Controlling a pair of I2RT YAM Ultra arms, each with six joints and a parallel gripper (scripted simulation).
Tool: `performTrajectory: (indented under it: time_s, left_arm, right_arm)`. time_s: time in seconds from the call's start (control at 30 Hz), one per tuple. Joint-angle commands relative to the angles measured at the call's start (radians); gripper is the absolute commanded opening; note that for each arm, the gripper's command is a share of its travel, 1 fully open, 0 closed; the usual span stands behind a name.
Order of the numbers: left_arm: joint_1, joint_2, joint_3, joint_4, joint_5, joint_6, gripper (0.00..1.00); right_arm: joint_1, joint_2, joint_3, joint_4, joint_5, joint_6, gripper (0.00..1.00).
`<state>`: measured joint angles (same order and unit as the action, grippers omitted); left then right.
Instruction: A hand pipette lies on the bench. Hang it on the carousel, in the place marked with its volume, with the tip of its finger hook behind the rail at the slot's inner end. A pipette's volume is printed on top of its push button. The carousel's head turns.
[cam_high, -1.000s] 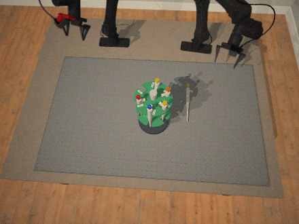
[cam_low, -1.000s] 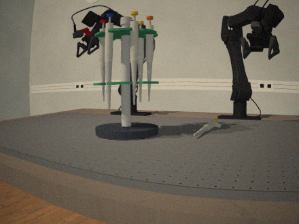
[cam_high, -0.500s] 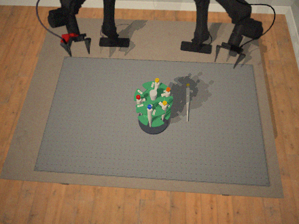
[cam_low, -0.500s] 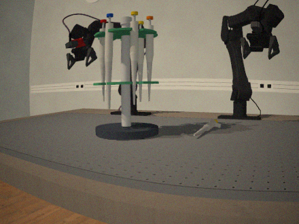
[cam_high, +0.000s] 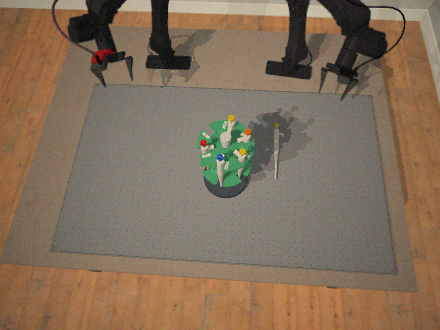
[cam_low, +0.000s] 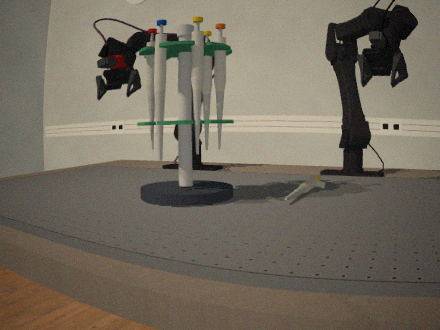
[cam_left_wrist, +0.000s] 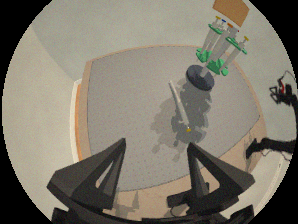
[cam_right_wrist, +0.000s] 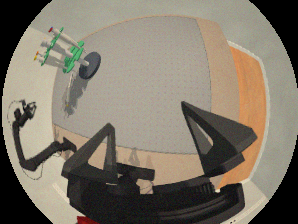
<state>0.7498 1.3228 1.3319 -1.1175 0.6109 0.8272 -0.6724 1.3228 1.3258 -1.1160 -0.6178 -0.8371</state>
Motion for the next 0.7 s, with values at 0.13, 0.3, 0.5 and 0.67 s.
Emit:
performTrajectory:
  time_s: [0.13, 0.3, 0.5, 0.67]
  left_arm:
    - [-0.148, 0.102, 0.092, -0.032, -0.105, -0.145, 0.54]
    - [-0.303, 0.233, 0.202, -0.099, -0.230, -0.304, 0.54]
    - [-0.481, 0.402, 0.359, -0.205, -0.383, -0.488, 0.54]
    - [-0.602, 0.516, 0.469, -0.279, -0.496, -0.612, 0.54]
  right_arm:
    - [-0.009, -0.006, 0.015, 0.014, -0.029, -0.019, 1.00]
    - [-0.009, -0.006, 0.016, 0.013, -0.030, -0.019, 1.00]
    - [-0.009, -0.006, 0.016, 0.013, -0.030, -0.019, 1.00]
    - [-0.009, -0.006, 0.016, 0.013, -0.030, -0.019, 1.00]
